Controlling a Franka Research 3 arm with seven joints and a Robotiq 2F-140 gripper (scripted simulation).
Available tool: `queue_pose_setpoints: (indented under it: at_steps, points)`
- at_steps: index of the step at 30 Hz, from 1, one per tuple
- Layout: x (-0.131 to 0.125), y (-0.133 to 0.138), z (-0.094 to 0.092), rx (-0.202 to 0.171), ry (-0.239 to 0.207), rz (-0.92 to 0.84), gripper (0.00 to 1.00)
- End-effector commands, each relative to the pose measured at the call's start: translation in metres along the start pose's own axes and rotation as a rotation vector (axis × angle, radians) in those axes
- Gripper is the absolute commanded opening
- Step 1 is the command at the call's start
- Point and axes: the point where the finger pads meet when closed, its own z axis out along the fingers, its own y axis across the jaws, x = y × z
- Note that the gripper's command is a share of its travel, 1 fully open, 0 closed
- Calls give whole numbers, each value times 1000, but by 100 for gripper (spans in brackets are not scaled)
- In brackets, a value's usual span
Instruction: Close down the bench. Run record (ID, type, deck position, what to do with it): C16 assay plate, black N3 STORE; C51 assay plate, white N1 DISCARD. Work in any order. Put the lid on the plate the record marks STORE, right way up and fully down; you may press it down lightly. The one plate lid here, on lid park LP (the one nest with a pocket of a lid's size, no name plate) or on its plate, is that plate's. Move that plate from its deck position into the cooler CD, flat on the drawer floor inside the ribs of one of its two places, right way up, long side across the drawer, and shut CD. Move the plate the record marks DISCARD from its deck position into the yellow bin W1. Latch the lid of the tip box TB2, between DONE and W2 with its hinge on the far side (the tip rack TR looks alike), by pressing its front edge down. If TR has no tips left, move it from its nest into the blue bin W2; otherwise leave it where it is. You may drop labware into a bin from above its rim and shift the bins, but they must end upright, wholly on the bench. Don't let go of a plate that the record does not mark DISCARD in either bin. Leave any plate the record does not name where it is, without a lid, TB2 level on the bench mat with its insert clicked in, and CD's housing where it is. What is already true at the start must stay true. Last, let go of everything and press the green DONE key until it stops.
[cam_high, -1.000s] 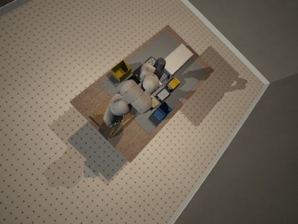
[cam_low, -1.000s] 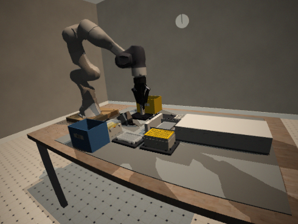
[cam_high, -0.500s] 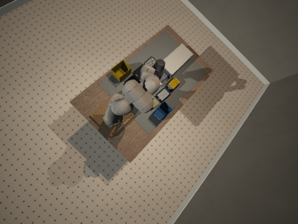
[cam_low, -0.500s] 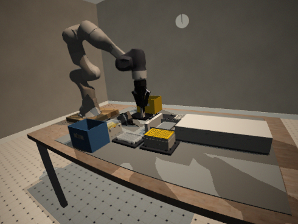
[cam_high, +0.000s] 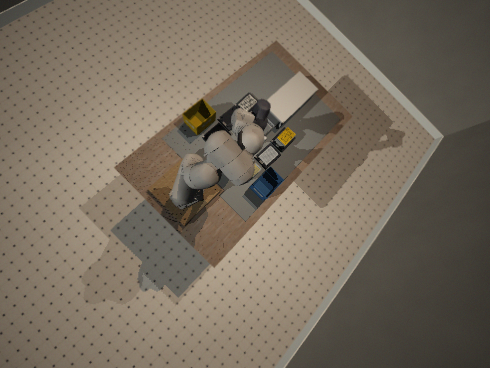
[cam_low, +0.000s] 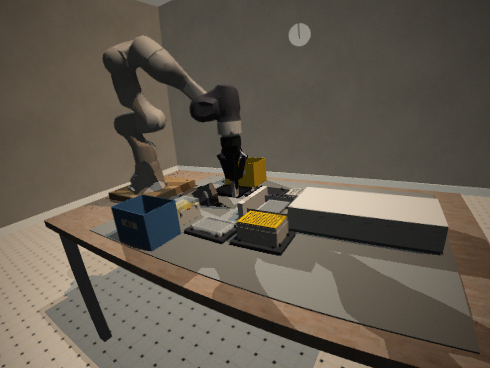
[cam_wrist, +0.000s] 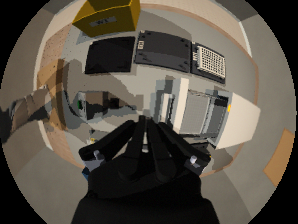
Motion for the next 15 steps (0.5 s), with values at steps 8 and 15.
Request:
queue_pose_setpoints:
  at_steps: [8, 15]
  points:
    - [1, 2, 11, -6, 2, 11, 0]
    - [1, 2, 21, -6, 2, 11, 0]
